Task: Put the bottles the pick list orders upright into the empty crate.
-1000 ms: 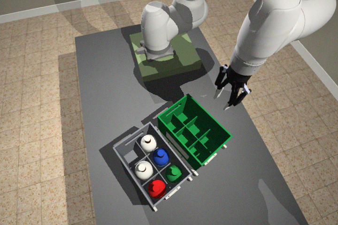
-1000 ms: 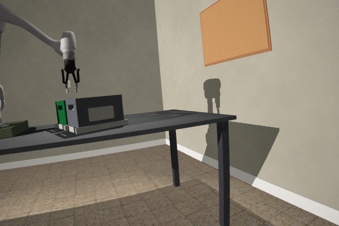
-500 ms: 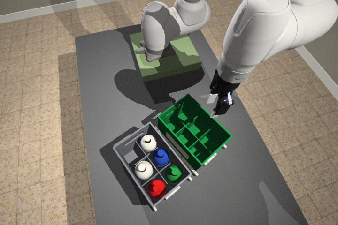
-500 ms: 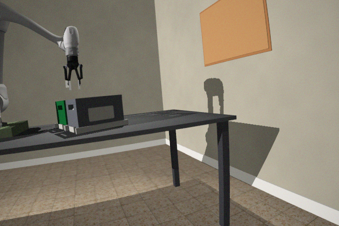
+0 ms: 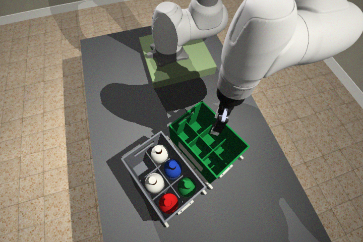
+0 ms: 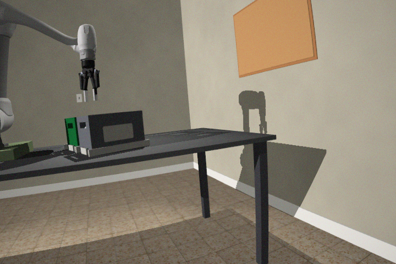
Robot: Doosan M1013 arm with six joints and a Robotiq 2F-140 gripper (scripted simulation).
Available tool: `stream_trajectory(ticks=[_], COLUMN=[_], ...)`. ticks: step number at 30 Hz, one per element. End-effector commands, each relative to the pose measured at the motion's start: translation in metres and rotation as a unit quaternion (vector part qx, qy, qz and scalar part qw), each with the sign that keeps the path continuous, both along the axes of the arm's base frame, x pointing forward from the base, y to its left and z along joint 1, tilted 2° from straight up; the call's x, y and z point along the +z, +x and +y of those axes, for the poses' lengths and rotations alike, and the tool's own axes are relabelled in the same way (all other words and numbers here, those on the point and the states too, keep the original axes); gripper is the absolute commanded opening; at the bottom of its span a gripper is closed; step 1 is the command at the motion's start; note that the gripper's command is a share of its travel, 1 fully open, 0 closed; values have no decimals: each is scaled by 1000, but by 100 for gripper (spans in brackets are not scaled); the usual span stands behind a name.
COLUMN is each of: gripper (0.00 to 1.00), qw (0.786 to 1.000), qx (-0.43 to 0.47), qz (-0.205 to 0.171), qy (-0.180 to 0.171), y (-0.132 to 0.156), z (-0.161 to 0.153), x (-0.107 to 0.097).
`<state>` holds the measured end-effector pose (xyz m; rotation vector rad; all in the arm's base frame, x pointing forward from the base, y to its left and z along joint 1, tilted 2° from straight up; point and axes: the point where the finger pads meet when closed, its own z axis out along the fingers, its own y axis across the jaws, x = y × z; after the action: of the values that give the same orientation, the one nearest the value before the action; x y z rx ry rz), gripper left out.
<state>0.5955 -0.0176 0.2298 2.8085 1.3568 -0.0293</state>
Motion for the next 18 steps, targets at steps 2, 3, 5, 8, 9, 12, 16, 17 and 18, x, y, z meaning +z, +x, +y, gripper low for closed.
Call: stream_trajectory(ticks=[2, 3, 5, 8, 9, 12, 16, 17, 18], gripper=[38, 38, 38, 38, 38, 38, 38, 38, 38], qw=[997, 996, 993, 988, 988, 979, 964, 959, 955], qx=[-71, -88, -121, -154, -154, -203, -268, -284, -295], qz=[-2, -2, -3, -4, -4, -6, -7, -8, -8], qy=[-2, -2, -2, -2, -2, -2, -3, -3, -3], y=[7, 8, 12, 15, 15, 19, 26, 27, 29], z=[-19, -24, -33, -42, -42, -55, -73, -78, -82], x=[6, 7, 10, 13, 13, 17, 23, 24, 26])
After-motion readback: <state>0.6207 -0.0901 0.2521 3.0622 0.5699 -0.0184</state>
